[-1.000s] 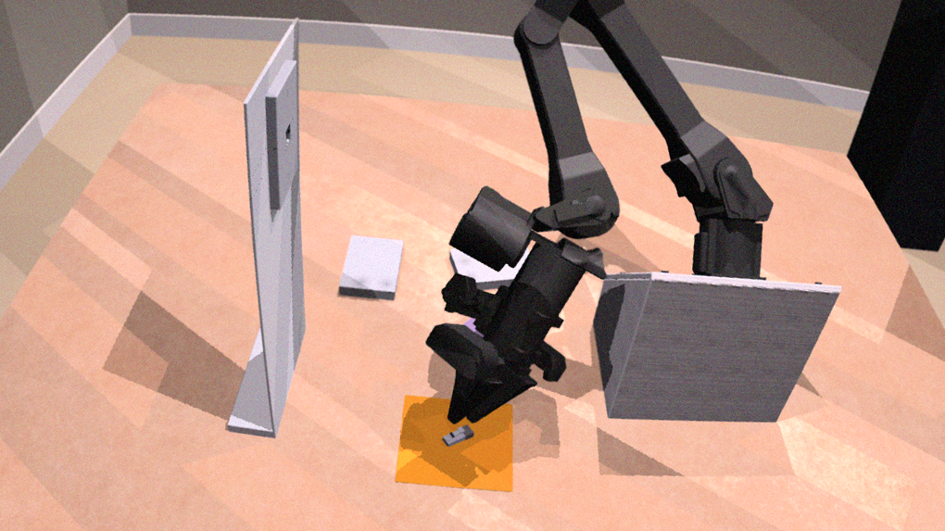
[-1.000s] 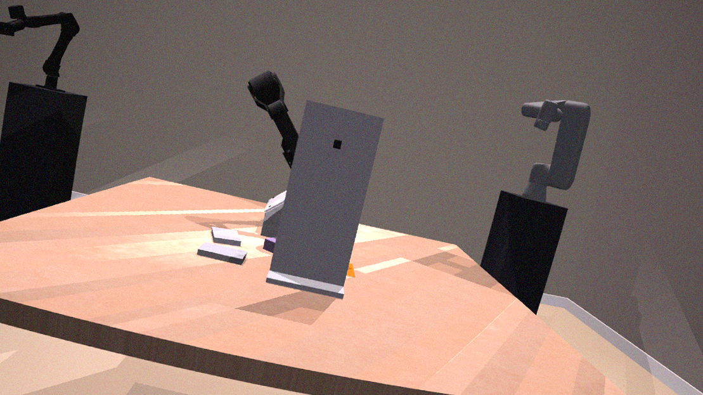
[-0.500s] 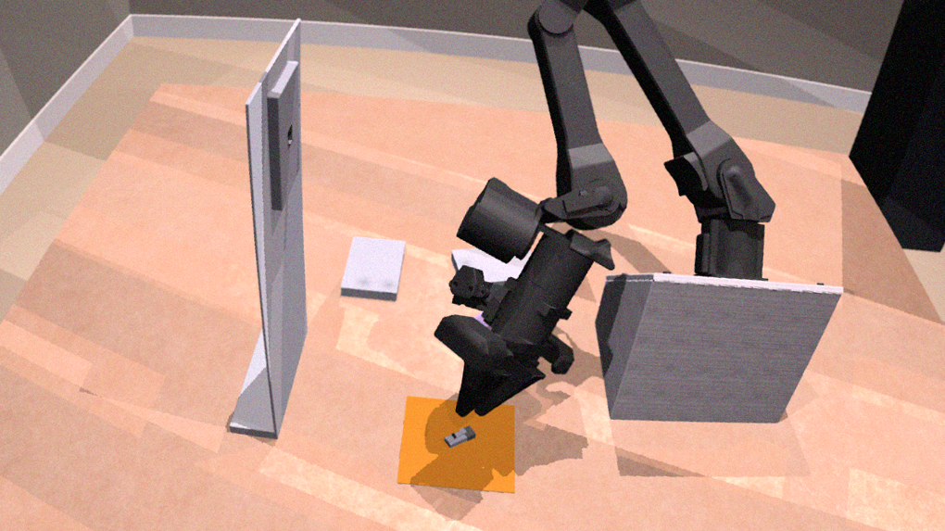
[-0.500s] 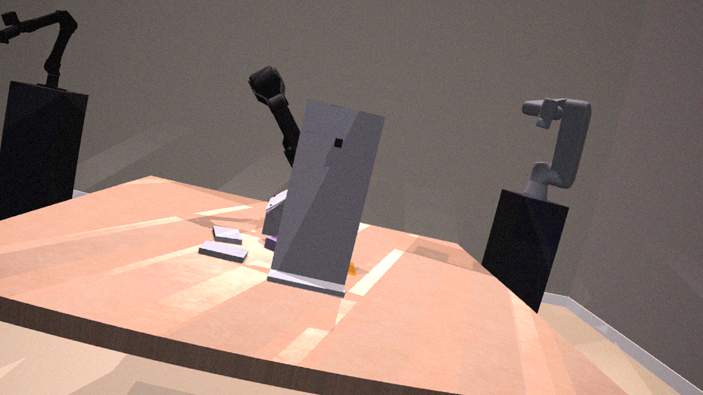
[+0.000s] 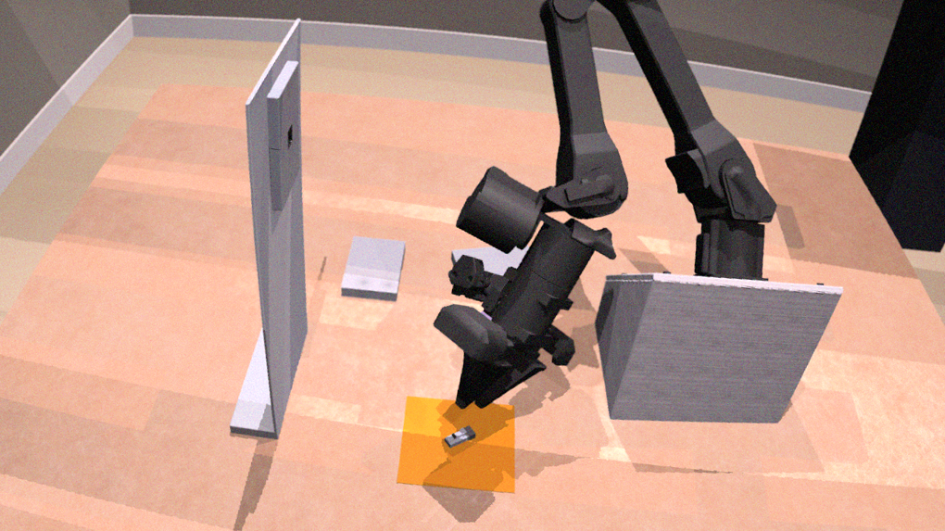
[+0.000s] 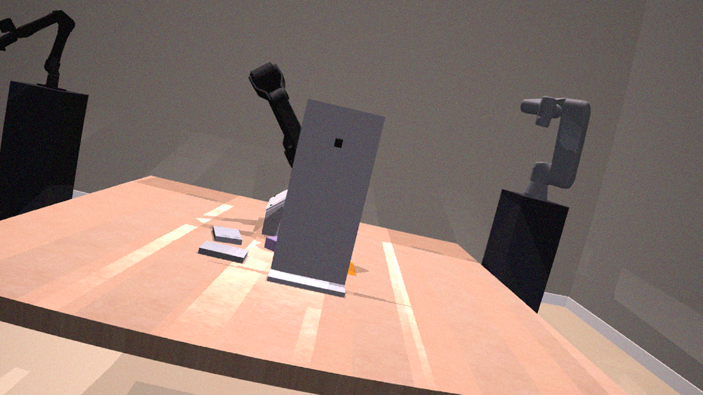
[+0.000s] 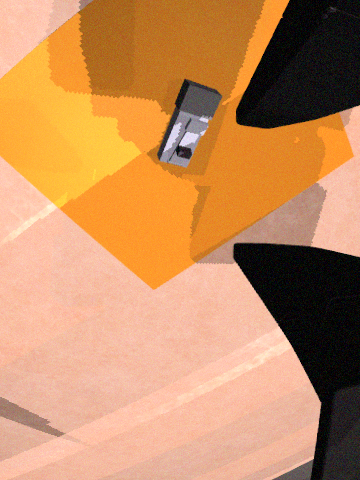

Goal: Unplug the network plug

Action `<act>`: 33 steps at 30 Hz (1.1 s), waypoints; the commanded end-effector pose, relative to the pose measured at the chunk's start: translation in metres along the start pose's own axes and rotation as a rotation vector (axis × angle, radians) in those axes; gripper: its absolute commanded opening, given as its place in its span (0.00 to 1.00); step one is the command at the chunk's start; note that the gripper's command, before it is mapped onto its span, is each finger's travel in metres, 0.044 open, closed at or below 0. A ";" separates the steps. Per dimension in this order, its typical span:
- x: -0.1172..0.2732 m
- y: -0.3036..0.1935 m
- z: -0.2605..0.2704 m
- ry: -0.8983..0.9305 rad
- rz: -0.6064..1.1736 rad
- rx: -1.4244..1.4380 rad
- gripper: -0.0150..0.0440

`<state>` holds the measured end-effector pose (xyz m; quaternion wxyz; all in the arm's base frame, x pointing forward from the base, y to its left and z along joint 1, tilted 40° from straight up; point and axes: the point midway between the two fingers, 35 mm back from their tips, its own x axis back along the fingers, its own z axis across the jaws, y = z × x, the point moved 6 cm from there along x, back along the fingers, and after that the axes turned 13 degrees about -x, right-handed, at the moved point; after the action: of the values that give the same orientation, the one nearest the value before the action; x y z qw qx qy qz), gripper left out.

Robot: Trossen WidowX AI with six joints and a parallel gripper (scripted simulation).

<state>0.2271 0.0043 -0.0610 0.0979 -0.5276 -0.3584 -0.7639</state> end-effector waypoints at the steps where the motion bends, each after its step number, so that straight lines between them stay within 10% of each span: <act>1: 0.004 0.001 0.004 0.004 -0.006 -0.006 0.52; 33: 0.029 -0.003 0.021 0.005 -0.005 -0.006 0.52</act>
<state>0.2279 0.0243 -0.0373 0.0986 -0.5279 -0.3578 -0.7640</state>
